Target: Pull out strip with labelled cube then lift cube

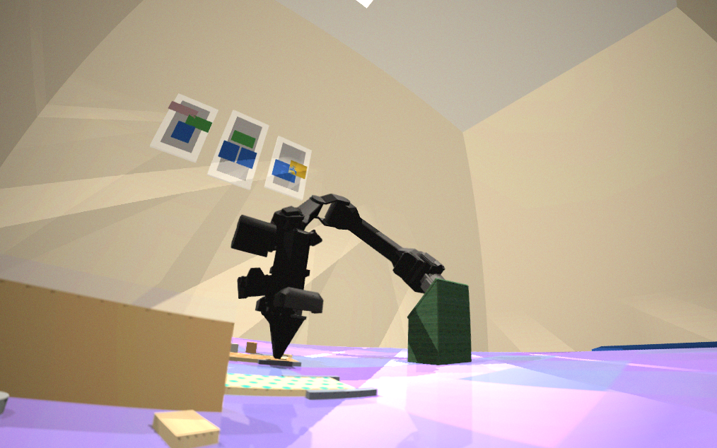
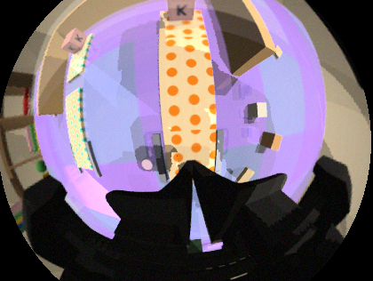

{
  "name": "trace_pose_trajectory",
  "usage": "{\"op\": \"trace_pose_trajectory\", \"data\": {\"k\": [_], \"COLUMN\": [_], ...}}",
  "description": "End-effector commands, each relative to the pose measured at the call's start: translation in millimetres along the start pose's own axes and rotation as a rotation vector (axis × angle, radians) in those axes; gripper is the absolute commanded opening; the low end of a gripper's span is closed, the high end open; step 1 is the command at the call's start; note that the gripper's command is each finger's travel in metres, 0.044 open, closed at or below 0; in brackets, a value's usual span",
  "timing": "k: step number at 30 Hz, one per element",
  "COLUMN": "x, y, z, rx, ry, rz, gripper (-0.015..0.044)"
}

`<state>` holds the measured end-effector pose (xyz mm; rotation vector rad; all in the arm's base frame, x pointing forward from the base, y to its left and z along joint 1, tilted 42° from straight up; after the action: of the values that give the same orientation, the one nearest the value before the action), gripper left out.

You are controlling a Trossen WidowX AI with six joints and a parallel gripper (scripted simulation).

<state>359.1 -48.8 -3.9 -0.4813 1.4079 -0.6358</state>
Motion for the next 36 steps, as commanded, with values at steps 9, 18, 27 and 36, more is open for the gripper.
{"op": "trace_pose_trajectory", "data": {"k": [9,18,27,36], "x": [3,4,4,4], "y": [0,-1,-2,-3], "z": [-23,-37,-50,-64], "rx": [-0.01,-0.011,-0.012,-0.012], "ry": [0.015,0.015,0.016,0.017], "rz": [-0.004,-0.004,-0.004,-0.004], "gripper": [0.0,0.0,0.0,0.0]}}
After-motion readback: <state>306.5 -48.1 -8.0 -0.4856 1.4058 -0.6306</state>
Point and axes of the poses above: the point midway between the two fingers, 35 mm back from their tips, its own x axis out along the fingers, its own y axis across the jaws, z = x × y, the point moved 6 cm from there along -x, back along the fingers, and after that the axes turned 4 degrees about x, right-handed, at the moved point
